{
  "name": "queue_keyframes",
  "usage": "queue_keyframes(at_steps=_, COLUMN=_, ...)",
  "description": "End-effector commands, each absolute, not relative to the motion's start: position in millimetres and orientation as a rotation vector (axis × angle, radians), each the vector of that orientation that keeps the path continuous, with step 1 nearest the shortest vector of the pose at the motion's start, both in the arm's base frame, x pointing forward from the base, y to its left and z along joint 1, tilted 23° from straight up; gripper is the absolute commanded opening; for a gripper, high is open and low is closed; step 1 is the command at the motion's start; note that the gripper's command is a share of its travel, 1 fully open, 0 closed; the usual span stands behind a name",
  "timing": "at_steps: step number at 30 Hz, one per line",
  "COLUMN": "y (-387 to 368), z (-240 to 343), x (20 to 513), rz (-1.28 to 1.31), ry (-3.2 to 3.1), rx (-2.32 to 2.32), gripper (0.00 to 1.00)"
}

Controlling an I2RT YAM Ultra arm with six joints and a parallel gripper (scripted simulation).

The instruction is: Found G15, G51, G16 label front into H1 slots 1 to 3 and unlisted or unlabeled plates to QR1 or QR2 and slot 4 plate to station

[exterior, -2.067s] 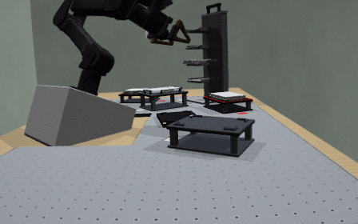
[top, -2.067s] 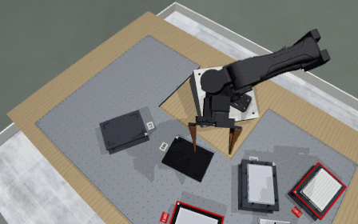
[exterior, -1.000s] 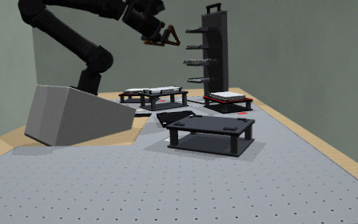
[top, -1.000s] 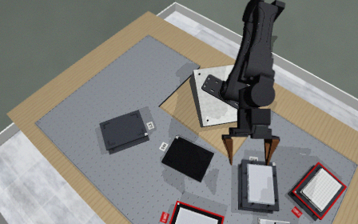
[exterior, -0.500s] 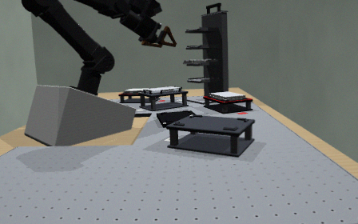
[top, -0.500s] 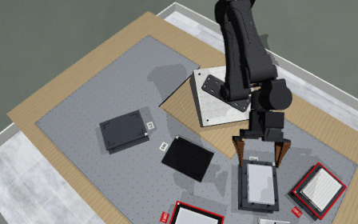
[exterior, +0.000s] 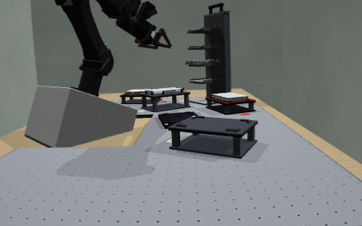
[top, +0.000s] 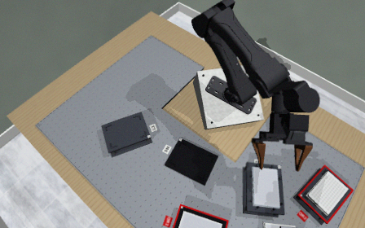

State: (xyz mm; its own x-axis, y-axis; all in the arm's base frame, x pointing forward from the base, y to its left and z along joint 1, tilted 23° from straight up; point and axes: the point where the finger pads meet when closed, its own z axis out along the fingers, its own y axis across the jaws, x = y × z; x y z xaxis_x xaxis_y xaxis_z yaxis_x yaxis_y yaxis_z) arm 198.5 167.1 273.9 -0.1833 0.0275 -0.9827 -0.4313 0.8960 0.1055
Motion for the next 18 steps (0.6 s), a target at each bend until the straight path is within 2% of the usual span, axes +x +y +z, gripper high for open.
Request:
queue_keyframes(at_steps=1, y=164.0, z=281.9, x=199.1, rz=0.393, ry=1.7, rx=-0.243, gripper=1.0)
queue_keyframes(at_steps=18, y=183.7, z=271.0, x=194.7, rz=0.393, ry=1.7, rx=-0.243, gripper=1.0)
